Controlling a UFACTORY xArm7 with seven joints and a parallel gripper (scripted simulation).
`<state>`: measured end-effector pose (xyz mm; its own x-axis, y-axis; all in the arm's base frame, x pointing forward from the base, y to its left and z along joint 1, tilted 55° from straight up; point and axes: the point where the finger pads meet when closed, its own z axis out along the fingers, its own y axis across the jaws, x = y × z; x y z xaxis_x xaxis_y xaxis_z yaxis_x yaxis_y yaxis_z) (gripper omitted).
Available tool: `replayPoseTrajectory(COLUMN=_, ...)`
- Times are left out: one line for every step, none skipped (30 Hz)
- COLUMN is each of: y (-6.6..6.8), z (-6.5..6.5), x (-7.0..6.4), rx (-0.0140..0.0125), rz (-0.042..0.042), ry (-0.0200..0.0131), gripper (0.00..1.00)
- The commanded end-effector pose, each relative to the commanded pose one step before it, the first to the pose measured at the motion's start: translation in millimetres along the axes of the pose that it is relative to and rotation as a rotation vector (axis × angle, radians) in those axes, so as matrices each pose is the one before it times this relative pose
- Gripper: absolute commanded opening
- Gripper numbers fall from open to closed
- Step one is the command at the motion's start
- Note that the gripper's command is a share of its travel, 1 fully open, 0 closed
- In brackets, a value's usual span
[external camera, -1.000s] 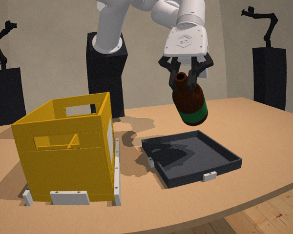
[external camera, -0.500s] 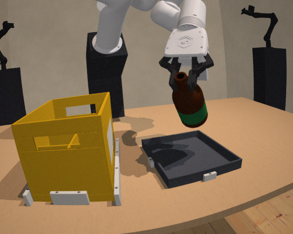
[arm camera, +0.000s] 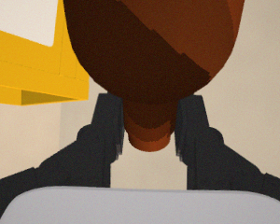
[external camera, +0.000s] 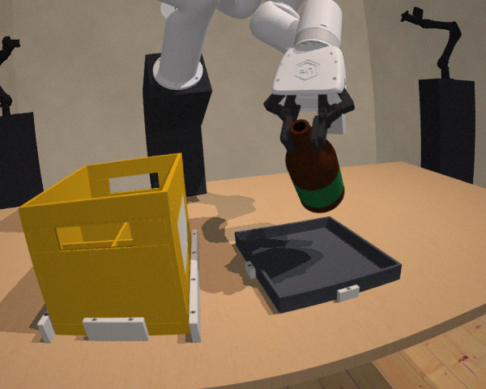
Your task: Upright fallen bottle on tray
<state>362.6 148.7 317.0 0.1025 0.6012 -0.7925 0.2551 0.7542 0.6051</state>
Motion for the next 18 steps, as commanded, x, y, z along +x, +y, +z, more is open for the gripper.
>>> replayPoseTrajectory(y=0.48, z=-0.49, x=-0.77, rx=-0.00154, rz=0.00201, ry=-0.00233, gripper=0.0)
replayPoseTrajectory(y=0.0, z=0.0, x=-0.01, rx=0.00013, rz=0.0, ry=-0.00135, gripper=0.0)
replayPoseTrajectory(y=0.0, z=0.01, x=-0.02, rx=0.00016, rz=-0.00001, ry=-0.00179, gripper=0.0)
replayPoseTrajectory(y=0.0, z=0.01, x=-0.02, rx=0.0002, rz=-0.00001, ry=-0.00227, gripper=0.0)
replayPoseTrajectory(y=0.0, z=0.0, x=0.0, rx=0.0, rz=0.0, ry=0.0, gripper=0.0)
replayPoseTrajectory(y=0.0, z=0.0, x=0.0, rx=0.0, rz=0.0, ry=0.0, gripper=0.0)
replayPoseTrajectory(y=0.01, z=0.01, x=-0.03, rx=0.00024, rz=-0.00001, ry=-0.00276, gripper=0.0)
replayPoseTrajectory(y=0.01, z=0.01, x=-0.03, rx=0.00027, rz=-0.00001, ry=-0.00326, gripper=0.0)
replayPoseTrajectory(y=0.01, z=0.01, x=-0.03, rx=0.0003, rz=-0.00001, ry=-0.00376, gripper=0.0)
replayPoseTrajectory(y=0.01, z=0.01, x=-0.03, rx=0.00032, rz=-0.00001, ry=-0.00425, gripper=0.0)
replayPoseTrajectory(y=0.01, z=0.0, x=-0.03, rx=0.00033, rz=-0.00001, ry=-0.00472, gripper=0.0)
replayPoseTrajectory(y=0.01, z=0.0, x=-0.03, rx=0.00033, rz=-0.00001, ry=-0.00517, gripper=0.0)
replayPoseTrajectory(y=0.01, z=0.0, x=-0.03, rx=0.00032, rz=-0.00001, ry=-0.00559, gripper=0.0)
replayPoseTrajectory(y=0.01, z=-0.01, x=-0.02, rx=0.00031, rz=0.0, ry=-0.00597, gripper=0.0)
replayPoseTrajectory(y=0.01, z=-0.01, x=-0.02, rx=0.00028, rz=0.0, ry=-0.00631, gripper=0.0)
replayPoseTrajectory(y=0.01, z=-0.02, x=-0.01, rx=0.00025, rz=0.0, ry=-0.00661, gripper=0.0)
replayPoseTrajectory(y=0.01, z=-0.03, x=0.0, rx=0.0002, rz=0.00001, ry=-0.00685, gripper=0.0)
replayPoseTrajectory(y=0.01, z=-0.03, x=0.0, rx=0.00015, rz=0.00001, ry=-0.00704, gripper=0.0)
